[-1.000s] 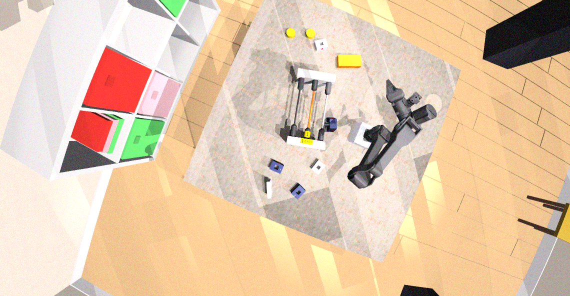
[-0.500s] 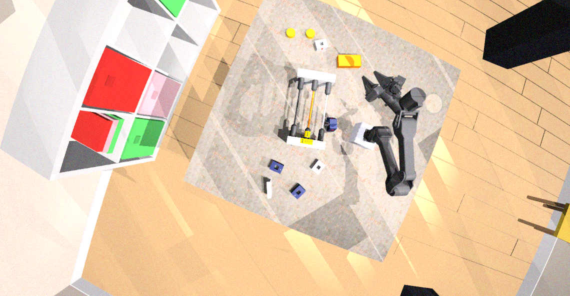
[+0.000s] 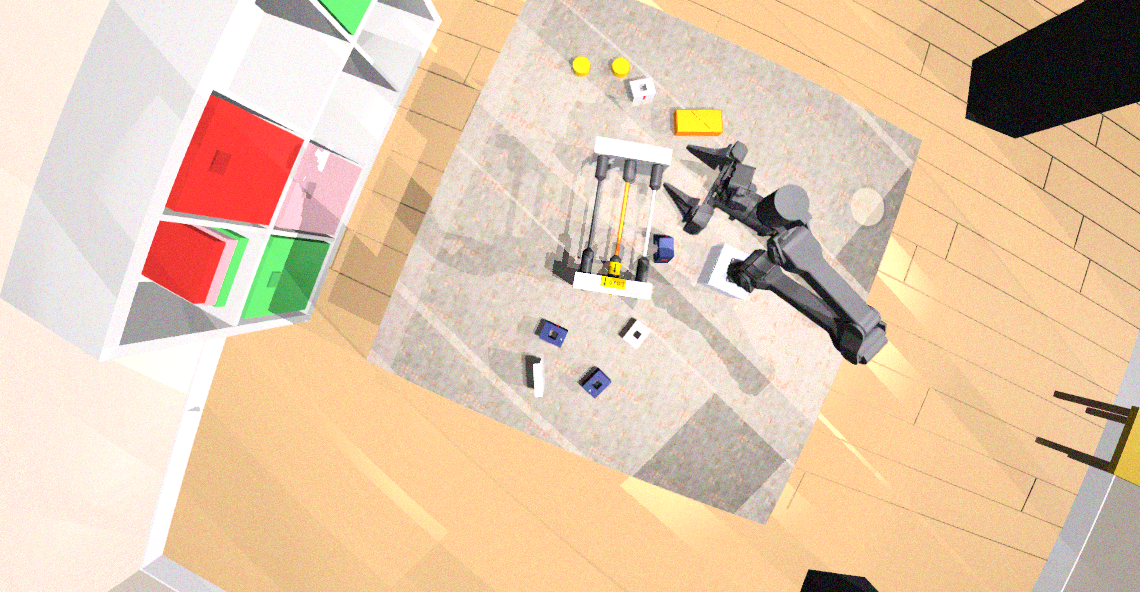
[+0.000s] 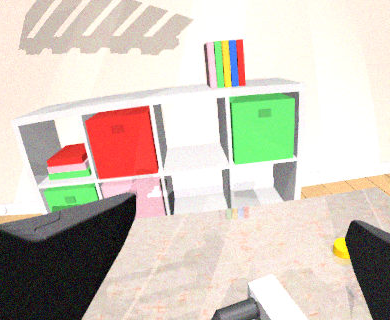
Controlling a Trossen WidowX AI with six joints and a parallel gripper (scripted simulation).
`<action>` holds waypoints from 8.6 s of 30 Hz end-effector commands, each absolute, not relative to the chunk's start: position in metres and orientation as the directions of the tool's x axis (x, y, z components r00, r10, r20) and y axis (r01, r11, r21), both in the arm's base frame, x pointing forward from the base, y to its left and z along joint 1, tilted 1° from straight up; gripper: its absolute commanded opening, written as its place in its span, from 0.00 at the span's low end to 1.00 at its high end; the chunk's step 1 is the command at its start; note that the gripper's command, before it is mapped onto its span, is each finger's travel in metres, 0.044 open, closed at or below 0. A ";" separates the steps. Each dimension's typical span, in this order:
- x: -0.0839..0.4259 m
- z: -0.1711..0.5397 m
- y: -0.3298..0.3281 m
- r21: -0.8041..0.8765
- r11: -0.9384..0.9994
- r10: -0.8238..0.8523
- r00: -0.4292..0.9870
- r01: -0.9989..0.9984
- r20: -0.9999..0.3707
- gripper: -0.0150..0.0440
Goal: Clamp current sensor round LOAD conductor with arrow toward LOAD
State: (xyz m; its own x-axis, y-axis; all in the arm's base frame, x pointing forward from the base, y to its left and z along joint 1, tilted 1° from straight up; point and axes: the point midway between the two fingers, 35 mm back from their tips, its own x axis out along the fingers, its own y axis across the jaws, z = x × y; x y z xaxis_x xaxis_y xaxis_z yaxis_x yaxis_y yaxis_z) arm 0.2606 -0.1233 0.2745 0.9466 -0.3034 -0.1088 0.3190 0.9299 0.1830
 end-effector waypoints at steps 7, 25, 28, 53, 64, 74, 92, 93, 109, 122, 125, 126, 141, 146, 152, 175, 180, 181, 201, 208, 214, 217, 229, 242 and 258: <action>0.309 0.314 -0.029 0.030 0.997 -0.065 0.998 0.065 0.018 1.00; 0.322 0.197 0.067 0.003 0.977 0.164 0.735 -0.215 -0.658 1.00; 0.297 0.162 0.086 0.011 0.958 0.163 0.511 -0.287 -0.844 1.00; 0.281 0.149 0.093 0.015 0.947 0.145 0.386 -0.321 -0.911 1.00; 0.222 0.080 -0.010 -0.010 0.963 0.010 0.074 -0.269 -0.997 1.00; 0.207 0.067 -0.022 0.007 0.965 0.012 0.016 -0.262 -1.000 1.00; 0.209 0.037 -0.022 0.007 0.965 0.012 0.016 -0.262 -1.000 1.00; 0.209 0.035 -0.022 0.007 0.965 0.012 0.016 -0.262 -1.000 1.00; 0.207 0.011 -0.021 0.007 0.965 0.012 0.015 -0.262 -1.000 1.00; 0.210 0.015 -0.021 0.006 0.966 0.013 0.023 -0.260 -1.000 0.70; 0.210 0.015 -0.021 0.006 0.966 0.013 0.023 -0.260 -1.000 0.66; 0.210 0.015 -0.021 0.006 0.966 0.013 0.023 -0.260 -1.000 0.65; 0.217 0.070 -0.023 0.006 0.965 0.012 0.021 -0.261 -1.000 0.25; 0.215 0.098 -0.023 0.006 0.965 0.012 0.019 -0.261 -1.000 0.25; 0.208 0.132 -0.023 0.007 0.965 0.011 0.016 -0.262 -1.000 0.25; 0.245 0.145 -0.021 0.016 0.963 0.012 0.019 0.270 -1.000 0.25; 0.257 0.145 -0.020 0.019 0.905 0.012 0.020 0.425 -1.000 0.25; 0.260 0.145 -0.020 0.020 0.891 0.012 0.021 0.454 -1.000 0.25; 0.309 0.141 -0.014 0.028 0.426 0.012 0.025 0.904 -1.000 0.25; 0.326 0.137 -0.012 0.029 0.208 0.013 0.027 0.978 -1.000 0.25; 0.334 0.135 -0.010 0.028 0.094 0.013 0.027 0.995 -1.000 0.25; 0.335 0.132 -0.010 0.028 0.094 0.013 0.027 0.995 -1.000 0.25; 0.336 0.113 -0.010 0.029 0.094 0.013 0.027 0.995 -1.000 0.25; 0.337 0.092 -0.010 0.028 0.094 0.013 0.027 0.995 -1.000 0.25; 0.337 0.083 -0.009 0.032 0.099 0.014 0.030 0.995 -0.999 0.25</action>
